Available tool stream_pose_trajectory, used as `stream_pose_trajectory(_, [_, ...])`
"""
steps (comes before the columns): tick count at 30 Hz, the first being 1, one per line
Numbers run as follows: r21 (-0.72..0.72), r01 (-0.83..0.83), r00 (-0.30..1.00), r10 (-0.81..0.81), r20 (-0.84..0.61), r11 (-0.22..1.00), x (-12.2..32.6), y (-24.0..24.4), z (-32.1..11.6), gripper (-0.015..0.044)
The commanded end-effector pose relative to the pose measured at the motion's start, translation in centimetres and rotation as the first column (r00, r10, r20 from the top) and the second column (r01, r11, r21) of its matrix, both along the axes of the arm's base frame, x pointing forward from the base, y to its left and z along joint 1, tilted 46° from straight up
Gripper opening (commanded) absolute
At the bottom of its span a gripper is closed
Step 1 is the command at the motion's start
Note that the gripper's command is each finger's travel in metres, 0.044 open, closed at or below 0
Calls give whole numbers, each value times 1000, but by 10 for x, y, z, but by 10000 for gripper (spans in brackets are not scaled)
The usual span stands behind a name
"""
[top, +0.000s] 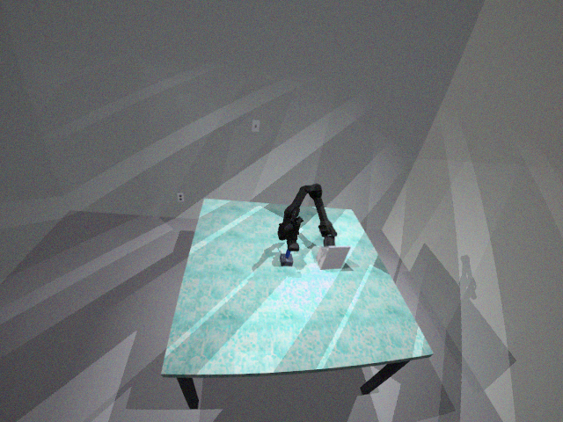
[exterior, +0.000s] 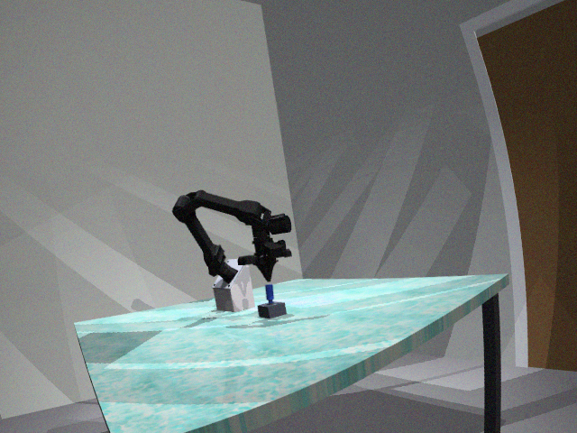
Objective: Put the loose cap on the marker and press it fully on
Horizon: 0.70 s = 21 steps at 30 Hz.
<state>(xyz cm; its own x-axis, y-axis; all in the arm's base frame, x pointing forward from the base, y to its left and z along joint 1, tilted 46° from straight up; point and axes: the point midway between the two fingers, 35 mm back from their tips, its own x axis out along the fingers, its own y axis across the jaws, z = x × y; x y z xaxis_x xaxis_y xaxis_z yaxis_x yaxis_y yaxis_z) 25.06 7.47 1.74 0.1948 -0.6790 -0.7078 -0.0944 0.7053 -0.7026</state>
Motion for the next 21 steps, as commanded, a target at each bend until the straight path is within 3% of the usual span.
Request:
stream_pose_trajectory(1, [-9,-5,1000,5,-5,1000,-1,-6,-5,0])
stream_pose_trajectory(12, [-10,-5,1000,5,-5,1000,2,-16,-15,0])
stream_pose_trajectory(21, [5,-4,1000,4,1,1000,2,6,2,0])
